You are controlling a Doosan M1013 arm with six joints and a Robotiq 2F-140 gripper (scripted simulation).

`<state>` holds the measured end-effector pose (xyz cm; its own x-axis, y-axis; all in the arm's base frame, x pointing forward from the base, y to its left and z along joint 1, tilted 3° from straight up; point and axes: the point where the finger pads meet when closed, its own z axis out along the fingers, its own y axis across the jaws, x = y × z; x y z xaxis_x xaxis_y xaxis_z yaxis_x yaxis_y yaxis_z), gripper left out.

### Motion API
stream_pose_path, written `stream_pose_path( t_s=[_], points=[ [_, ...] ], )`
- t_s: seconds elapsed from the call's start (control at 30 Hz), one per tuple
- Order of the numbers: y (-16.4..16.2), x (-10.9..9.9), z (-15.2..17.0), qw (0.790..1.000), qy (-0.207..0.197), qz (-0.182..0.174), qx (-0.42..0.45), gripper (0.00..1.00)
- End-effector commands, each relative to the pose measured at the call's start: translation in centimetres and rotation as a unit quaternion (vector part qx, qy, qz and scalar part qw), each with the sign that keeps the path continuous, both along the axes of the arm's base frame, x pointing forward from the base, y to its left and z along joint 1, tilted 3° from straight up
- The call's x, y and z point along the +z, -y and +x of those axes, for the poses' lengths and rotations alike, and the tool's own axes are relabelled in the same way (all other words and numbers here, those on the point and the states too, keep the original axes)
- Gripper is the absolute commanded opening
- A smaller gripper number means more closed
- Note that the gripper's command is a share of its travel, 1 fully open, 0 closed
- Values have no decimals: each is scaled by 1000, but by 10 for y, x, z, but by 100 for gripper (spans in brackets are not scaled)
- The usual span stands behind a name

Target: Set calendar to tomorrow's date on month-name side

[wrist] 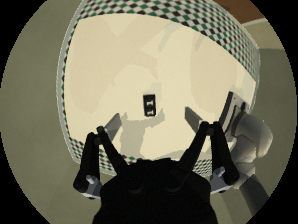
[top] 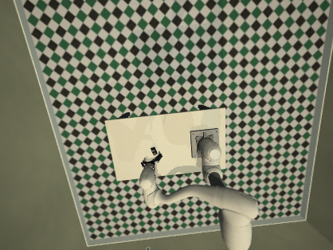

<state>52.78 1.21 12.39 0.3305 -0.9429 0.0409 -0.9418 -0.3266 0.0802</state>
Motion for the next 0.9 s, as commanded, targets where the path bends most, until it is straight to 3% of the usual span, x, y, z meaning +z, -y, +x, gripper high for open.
stream_pose_path(
  t_s=[0.0,0.47,0.73,0.77,0.87],
  points=[
    [-6,-5,-1,999,26,5,-21,100],
    [-6,-5,-1,999,26,5,-21,100],
    [-4,-37,-3,999,26,4,-21,100],
    [-4,-37,-3,999,26,4,-21,29],
    [-4,-37,-3,999,26,4,-21,29]
  ],
)
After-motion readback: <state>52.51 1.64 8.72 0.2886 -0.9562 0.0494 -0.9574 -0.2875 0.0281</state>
